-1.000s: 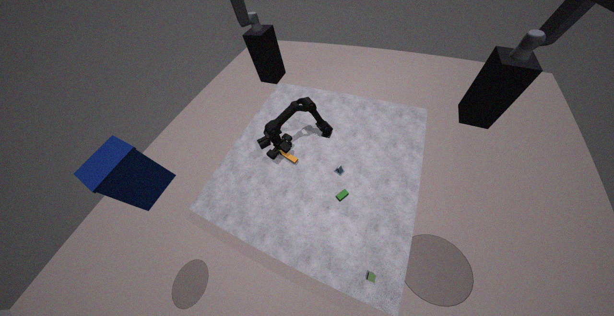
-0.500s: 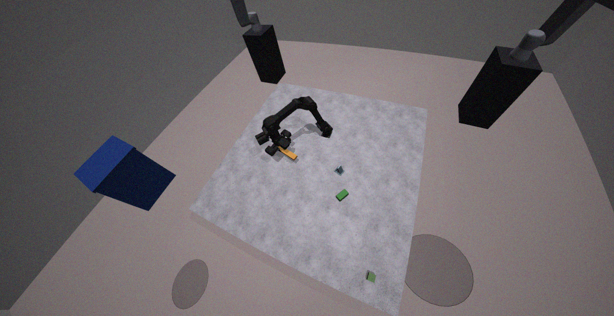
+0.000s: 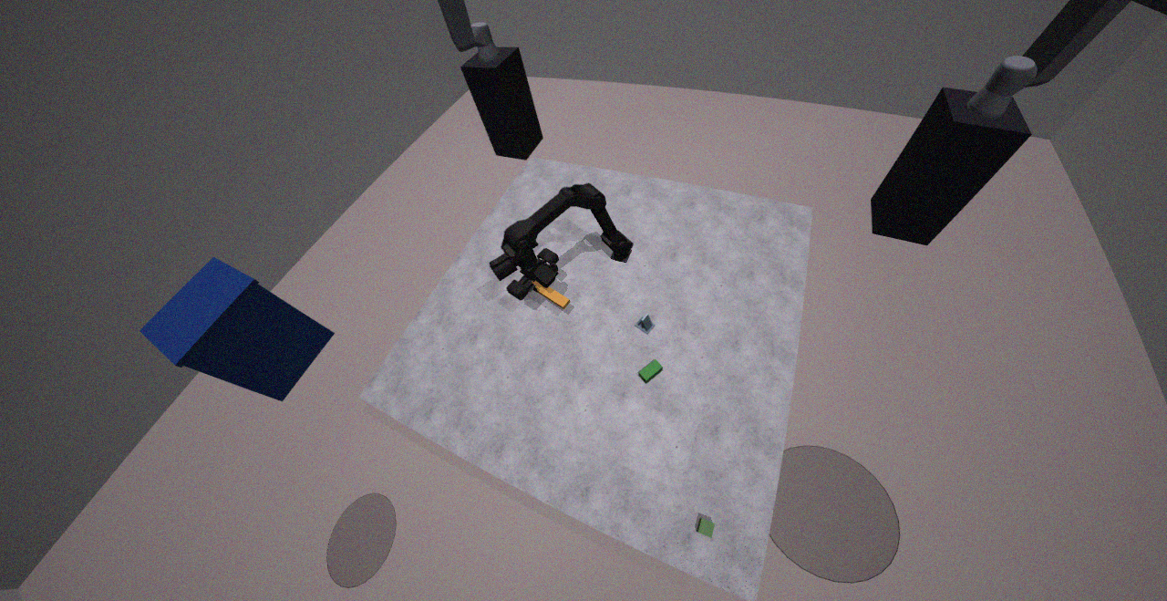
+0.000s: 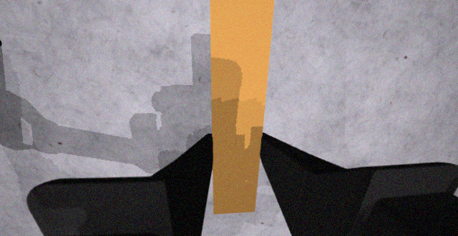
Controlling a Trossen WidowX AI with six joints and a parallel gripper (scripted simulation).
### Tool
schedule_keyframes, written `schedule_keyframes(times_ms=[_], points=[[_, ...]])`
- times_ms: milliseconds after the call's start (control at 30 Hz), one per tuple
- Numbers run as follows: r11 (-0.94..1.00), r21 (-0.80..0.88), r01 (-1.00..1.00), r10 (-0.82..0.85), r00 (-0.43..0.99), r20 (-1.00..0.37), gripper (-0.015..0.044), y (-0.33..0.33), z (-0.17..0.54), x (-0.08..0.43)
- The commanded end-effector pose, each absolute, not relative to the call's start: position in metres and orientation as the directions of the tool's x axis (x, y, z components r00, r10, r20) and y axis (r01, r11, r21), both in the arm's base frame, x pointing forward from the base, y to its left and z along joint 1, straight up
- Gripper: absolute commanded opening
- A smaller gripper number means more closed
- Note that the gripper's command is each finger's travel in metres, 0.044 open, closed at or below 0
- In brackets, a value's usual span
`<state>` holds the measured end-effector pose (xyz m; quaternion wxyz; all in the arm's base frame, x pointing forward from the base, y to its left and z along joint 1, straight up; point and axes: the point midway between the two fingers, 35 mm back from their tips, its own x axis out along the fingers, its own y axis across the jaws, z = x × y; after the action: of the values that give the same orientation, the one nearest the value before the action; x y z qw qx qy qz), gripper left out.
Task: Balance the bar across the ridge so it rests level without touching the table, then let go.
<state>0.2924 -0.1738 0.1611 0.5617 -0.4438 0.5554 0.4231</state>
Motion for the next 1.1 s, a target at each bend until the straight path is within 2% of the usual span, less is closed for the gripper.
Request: schedule_keyframes(times_ms=[0, 1067], points=[[0.251, -0.03, -0.967, -0.014, 0.027, -1.0, 0.0, -0.159, 0.162, 0.297], [0.277, -0.029, -0.96, -0.003, 0.029, -1.0, 0.0, -0.034, 0.163, 0.318]])
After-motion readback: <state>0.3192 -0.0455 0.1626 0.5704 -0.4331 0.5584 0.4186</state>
